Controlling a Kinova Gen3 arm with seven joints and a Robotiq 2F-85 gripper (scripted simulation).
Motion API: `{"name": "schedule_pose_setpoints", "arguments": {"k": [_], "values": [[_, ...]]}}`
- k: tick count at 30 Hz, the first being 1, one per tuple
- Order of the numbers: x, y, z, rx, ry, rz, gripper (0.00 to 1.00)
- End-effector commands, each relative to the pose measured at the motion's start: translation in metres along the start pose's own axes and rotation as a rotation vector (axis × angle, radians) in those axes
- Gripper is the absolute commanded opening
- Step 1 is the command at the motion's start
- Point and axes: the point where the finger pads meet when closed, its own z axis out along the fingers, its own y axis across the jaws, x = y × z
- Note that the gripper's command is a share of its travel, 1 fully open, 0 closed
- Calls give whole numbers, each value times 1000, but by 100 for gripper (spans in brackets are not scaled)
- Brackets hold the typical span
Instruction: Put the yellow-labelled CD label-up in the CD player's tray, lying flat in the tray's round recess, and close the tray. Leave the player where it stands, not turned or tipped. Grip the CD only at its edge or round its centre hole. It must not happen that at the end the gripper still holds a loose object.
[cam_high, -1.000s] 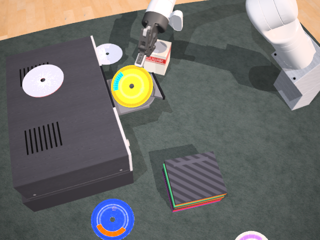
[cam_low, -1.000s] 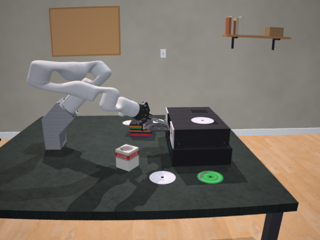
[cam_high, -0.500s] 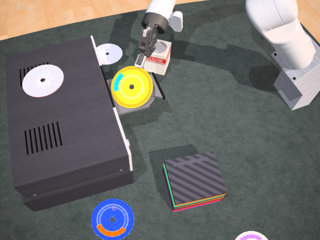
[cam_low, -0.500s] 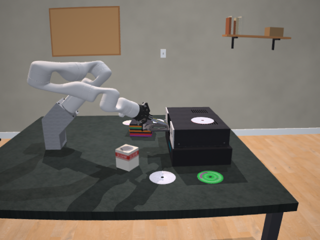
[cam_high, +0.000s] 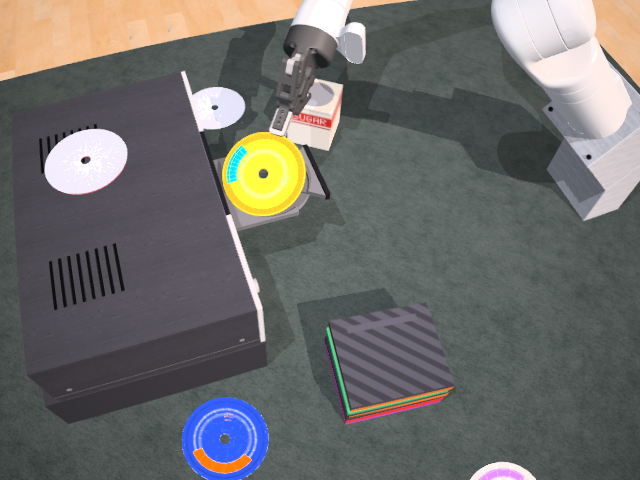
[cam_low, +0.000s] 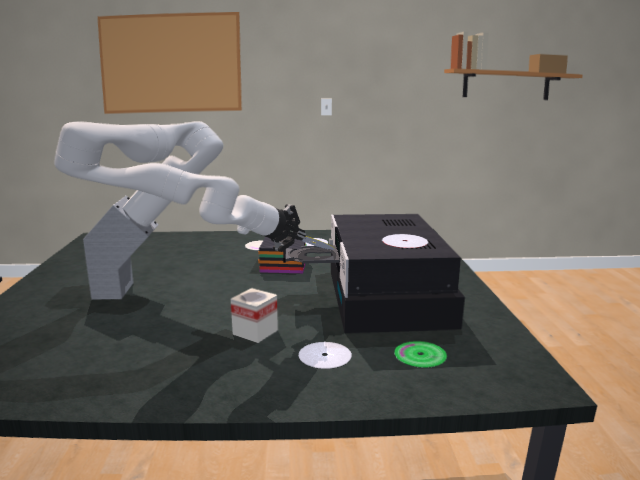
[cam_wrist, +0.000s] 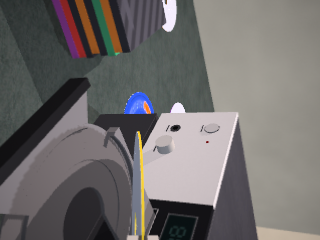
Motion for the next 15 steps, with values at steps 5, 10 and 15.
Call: {"name": "schedule_pose_setpoints", "arguments": {"k": [5, 10, 15], "values": [[0, 0, 0, 0, 0, -1, 11], [0, 0, 0, 0, 0, -1, 24], [0, 0, 0, 0, 0, -1, 24]]}}
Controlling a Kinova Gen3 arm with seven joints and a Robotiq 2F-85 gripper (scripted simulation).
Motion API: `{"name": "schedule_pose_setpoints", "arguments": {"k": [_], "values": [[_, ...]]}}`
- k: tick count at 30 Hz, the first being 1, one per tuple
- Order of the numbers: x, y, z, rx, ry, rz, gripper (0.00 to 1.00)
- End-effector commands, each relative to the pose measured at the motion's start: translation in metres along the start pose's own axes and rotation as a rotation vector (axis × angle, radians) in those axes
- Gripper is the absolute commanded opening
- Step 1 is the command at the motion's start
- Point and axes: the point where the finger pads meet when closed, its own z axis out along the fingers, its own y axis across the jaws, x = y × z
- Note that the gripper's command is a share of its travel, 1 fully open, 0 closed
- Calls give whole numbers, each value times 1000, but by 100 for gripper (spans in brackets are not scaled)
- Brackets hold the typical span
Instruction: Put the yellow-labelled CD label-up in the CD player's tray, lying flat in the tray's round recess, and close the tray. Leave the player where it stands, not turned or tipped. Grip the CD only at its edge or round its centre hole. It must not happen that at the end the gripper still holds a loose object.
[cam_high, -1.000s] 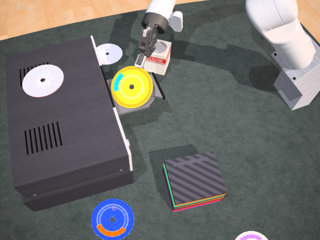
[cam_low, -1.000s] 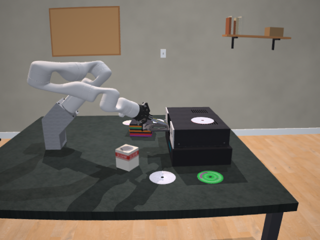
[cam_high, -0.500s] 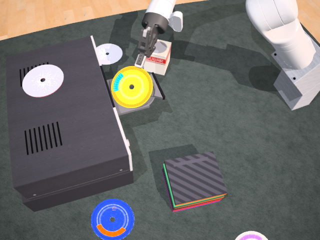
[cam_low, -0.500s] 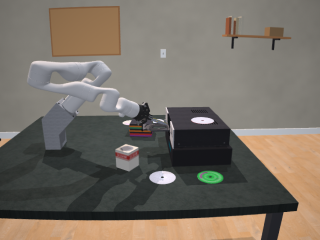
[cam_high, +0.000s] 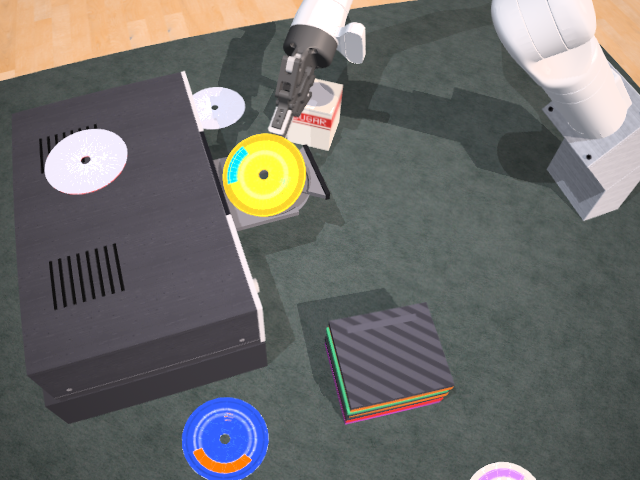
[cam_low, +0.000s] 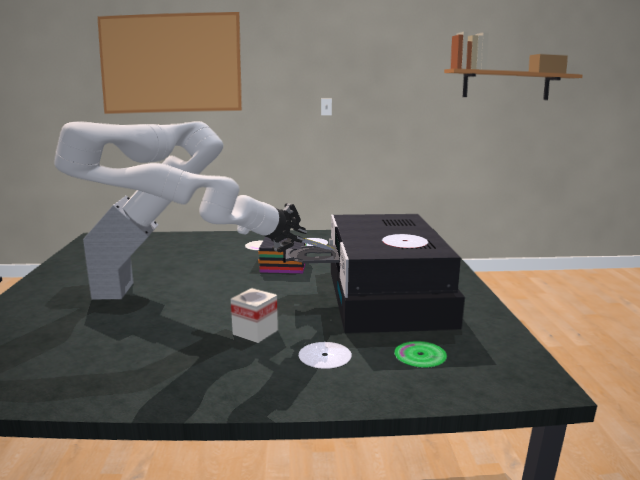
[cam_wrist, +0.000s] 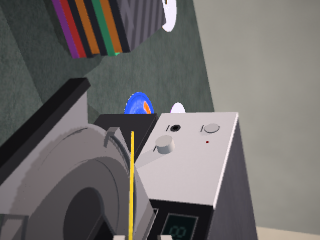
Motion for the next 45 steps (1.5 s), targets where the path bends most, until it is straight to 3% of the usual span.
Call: {"name": "schedule_pose_setpoints", "arguments": {"k": [1, 32, 45], "values": [[0, 0, 0, 1, 0, -1, 24], [0, 0, 0, 1, 0, -1, 24], [0, -13, 0, 1, 0, -1, 24]]}}
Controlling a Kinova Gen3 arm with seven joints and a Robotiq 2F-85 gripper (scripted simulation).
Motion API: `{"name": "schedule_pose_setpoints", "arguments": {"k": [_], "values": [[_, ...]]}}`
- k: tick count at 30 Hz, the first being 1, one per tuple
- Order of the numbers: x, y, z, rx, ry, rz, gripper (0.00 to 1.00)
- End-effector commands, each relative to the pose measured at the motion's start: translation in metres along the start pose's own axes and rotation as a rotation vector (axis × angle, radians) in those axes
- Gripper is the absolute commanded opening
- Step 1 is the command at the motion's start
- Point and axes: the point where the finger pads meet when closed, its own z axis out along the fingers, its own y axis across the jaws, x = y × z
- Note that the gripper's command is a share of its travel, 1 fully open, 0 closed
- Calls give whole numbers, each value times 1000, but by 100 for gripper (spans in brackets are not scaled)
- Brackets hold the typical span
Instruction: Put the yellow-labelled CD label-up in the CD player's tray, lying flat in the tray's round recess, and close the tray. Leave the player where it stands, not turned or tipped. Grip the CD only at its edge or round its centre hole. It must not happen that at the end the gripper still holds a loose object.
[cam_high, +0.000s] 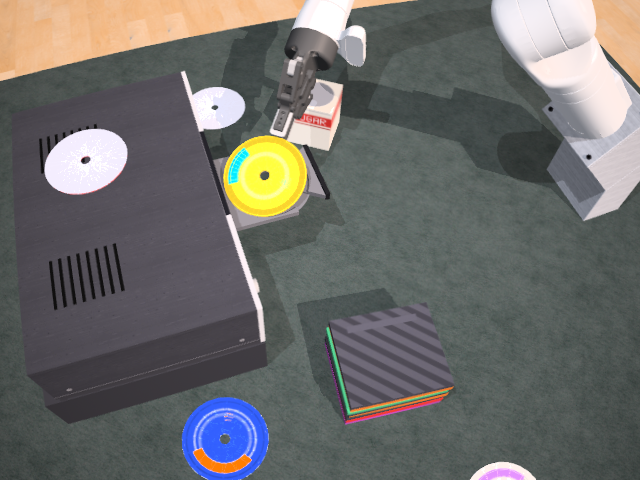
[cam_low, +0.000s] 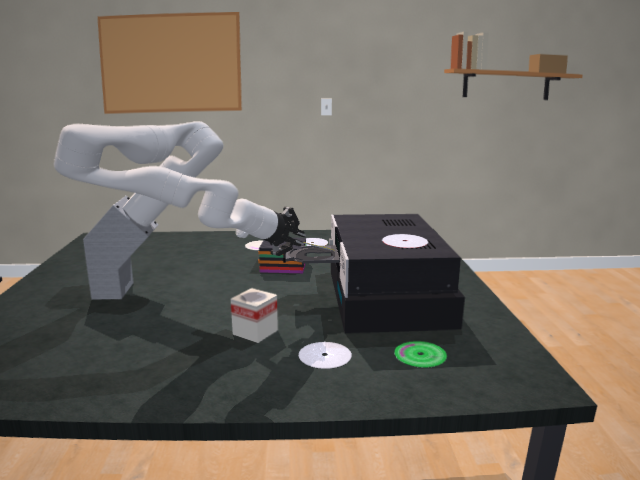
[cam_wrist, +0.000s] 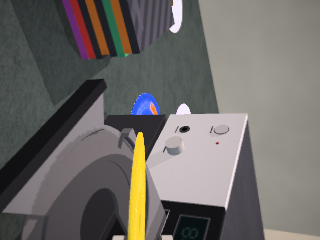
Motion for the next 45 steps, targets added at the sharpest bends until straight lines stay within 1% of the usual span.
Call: {"name": "schedule_pose_setpoints", "arguments": {"k": [1, 8, 10, 20, 45], "values": [[-1, -6, 0, -3, -2, 3, 24], [-1, -22, 4, -3, -2, 3, 24], [-1, -22, 4, -3, -2, 3, 24], [-1, -38, 9, -3, -2, 3, 24], [-1, -40, 10, -3, -2, 3, 24]]}}
